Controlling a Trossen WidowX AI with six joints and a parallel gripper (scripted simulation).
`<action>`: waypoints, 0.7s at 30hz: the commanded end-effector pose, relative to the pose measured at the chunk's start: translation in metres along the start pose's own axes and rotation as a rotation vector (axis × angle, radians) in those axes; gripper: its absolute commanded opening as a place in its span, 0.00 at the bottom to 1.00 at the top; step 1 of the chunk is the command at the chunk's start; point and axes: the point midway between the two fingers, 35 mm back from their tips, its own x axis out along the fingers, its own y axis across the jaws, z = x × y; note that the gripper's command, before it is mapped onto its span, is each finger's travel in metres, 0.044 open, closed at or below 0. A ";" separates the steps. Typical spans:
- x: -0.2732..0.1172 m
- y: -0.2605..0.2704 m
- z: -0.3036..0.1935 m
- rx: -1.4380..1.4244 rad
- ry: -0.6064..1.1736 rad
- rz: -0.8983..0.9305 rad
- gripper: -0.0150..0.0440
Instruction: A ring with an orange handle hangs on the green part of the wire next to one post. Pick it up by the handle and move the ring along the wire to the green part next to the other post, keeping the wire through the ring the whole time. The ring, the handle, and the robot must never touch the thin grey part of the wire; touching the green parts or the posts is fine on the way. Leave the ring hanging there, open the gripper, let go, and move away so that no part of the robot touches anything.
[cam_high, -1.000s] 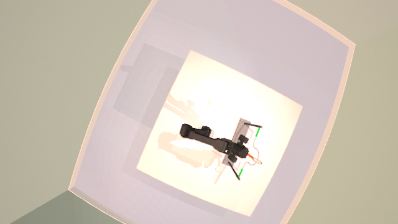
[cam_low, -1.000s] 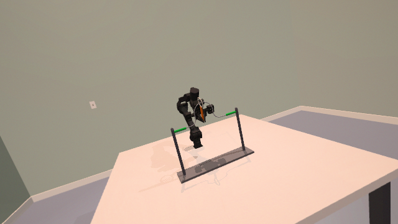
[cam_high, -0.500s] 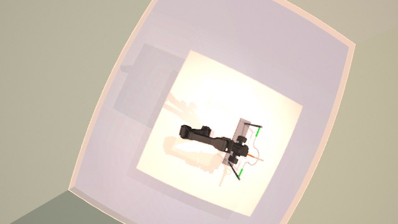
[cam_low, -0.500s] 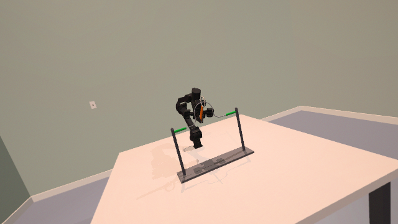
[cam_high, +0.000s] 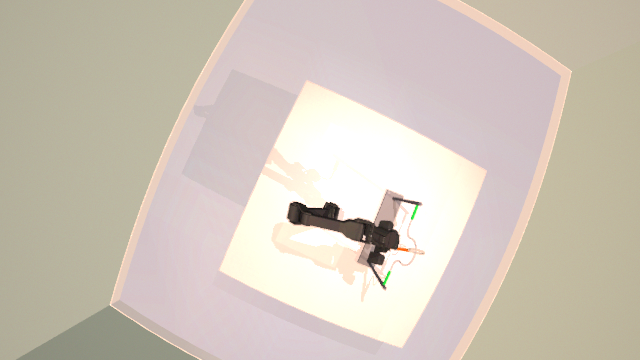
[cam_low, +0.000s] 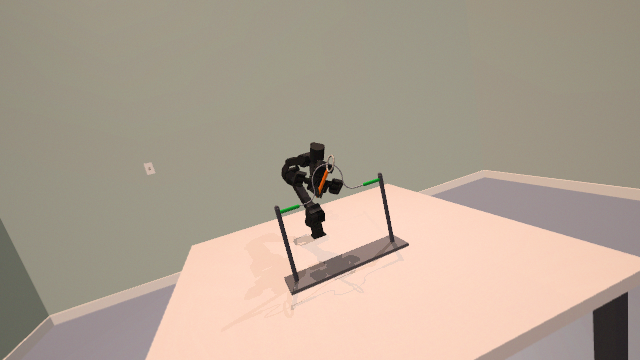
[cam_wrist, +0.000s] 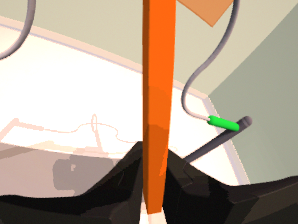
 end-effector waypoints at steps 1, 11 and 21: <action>0.001 -0.004 -0.002 -0.078 -0.006 -0.050 0.00; 0.001 -0.013 -0.001 -0.227 -0.027 -0.147 0.00; 0.001 -0.022 0.002 -0.376 -0.049 -0.244 0.00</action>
